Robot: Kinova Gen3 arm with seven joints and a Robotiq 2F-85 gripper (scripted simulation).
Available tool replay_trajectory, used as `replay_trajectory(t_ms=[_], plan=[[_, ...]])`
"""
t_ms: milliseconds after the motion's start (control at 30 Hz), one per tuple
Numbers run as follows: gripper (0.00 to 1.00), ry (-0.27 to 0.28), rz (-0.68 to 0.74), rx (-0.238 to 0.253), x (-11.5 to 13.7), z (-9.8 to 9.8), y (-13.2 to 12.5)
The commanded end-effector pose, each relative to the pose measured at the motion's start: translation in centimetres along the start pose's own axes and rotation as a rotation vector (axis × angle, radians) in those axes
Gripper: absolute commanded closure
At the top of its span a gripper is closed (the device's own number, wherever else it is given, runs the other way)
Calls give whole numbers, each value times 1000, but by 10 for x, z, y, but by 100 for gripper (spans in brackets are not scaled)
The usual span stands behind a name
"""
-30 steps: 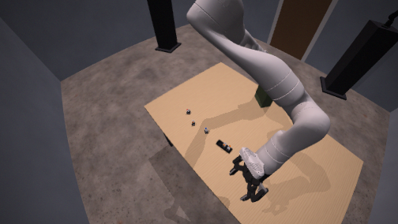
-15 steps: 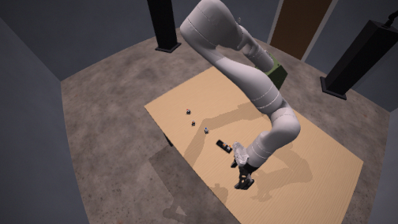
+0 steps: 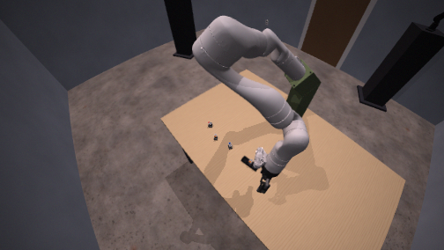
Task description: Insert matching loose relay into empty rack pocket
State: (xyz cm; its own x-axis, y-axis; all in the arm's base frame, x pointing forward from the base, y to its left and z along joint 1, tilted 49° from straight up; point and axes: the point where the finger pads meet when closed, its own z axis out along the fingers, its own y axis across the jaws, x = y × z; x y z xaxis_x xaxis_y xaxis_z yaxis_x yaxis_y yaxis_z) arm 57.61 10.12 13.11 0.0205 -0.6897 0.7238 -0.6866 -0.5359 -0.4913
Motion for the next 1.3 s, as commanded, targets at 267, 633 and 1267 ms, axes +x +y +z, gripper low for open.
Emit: replay_trajectory(t_ms=[267,633,1267], plan=[[0,-51,193,-114,4,28,74],[0,-77,330,-205,3,34,122],[100,-79,368,-232,3,34,135]])
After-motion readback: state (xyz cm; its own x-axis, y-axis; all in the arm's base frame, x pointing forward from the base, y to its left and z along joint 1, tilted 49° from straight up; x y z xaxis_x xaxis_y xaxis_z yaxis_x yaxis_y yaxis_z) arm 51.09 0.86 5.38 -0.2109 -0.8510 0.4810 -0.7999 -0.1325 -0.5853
